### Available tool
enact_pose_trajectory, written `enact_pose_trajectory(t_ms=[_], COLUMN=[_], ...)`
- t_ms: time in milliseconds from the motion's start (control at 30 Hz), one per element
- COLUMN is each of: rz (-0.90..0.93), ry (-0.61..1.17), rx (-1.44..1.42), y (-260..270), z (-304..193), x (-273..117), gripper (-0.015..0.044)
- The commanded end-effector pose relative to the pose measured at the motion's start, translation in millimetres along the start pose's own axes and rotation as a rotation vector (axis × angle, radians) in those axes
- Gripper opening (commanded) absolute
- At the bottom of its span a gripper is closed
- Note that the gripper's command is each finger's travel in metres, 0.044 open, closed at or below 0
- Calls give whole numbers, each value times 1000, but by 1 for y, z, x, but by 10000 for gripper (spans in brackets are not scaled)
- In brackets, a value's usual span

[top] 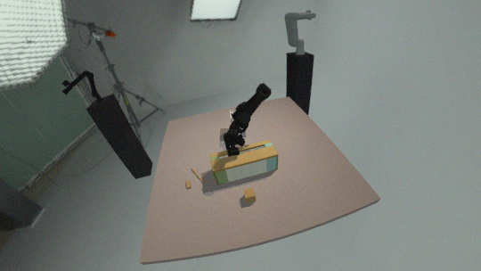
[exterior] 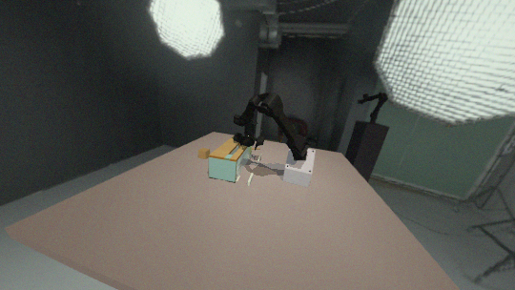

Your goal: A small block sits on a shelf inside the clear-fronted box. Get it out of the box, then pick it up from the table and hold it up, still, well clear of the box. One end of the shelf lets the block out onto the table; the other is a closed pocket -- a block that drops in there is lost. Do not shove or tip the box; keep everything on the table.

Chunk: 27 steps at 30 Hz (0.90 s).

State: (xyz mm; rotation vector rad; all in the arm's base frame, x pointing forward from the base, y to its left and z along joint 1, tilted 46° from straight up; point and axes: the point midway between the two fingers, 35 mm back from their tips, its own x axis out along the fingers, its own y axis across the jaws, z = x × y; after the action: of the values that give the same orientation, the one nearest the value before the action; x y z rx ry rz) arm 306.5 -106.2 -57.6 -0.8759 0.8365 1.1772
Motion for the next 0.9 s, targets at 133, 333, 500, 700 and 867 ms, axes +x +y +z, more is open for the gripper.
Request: enact_pose_trajectory(t_ms=[133,333,500,700,867], rz=[4,4,4,3,3], ry=[3,3,3,4,4], rx=[-4,-4,-4,-4,-4], y=[0,0,0,0,0], z=[-10,-16,-21,-27,-31], x=[5,7,9,11,12], gripper=[400,400,400,400,400])
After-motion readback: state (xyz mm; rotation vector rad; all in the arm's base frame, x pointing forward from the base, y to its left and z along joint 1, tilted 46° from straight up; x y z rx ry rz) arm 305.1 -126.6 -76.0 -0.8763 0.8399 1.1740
